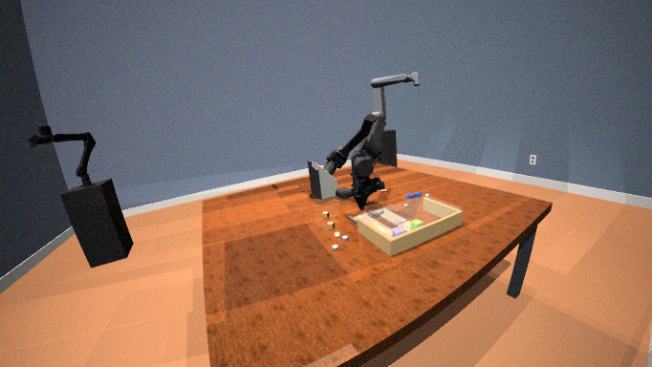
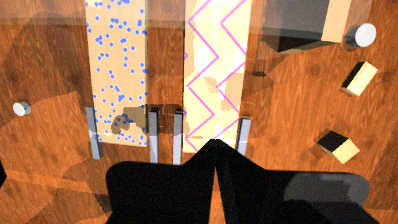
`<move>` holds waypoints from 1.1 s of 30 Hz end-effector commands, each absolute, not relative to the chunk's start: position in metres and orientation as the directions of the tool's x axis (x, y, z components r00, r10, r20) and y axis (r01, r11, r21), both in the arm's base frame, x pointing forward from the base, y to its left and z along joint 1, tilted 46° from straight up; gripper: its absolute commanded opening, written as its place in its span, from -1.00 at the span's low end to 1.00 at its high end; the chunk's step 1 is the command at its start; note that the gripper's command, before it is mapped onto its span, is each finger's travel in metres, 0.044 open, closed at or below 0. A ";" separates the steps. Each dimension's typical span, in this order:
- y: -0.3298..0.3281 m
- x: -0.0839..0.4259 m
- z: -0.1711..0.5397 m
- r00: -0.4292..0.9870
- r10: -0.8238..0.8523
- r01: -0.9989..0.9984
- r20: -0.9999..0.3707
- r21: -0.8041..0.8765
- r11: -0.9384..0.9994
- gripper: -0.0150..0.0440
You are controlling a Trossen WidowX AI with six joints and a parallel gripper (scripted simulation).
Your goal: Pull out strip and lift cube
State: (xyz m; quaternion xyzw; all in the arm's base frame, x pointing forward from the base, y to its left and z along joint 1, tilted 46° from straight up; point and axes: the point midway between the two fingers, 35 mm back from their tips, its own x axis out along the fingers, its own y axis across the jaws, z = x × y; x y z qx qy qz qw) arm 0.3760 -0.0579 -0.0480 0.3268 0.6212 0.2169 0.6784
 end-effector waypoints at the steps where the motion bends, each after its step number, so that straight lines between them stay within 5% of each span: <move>1: -0.050 0.375 -0.054 0.129 0.705 0.120 -0.697 0.717 0.687 -0.49; 33: -0.031 0.379 -0.070 0.129 0.708 0.119 -0.695 0.719 0.684 -0.49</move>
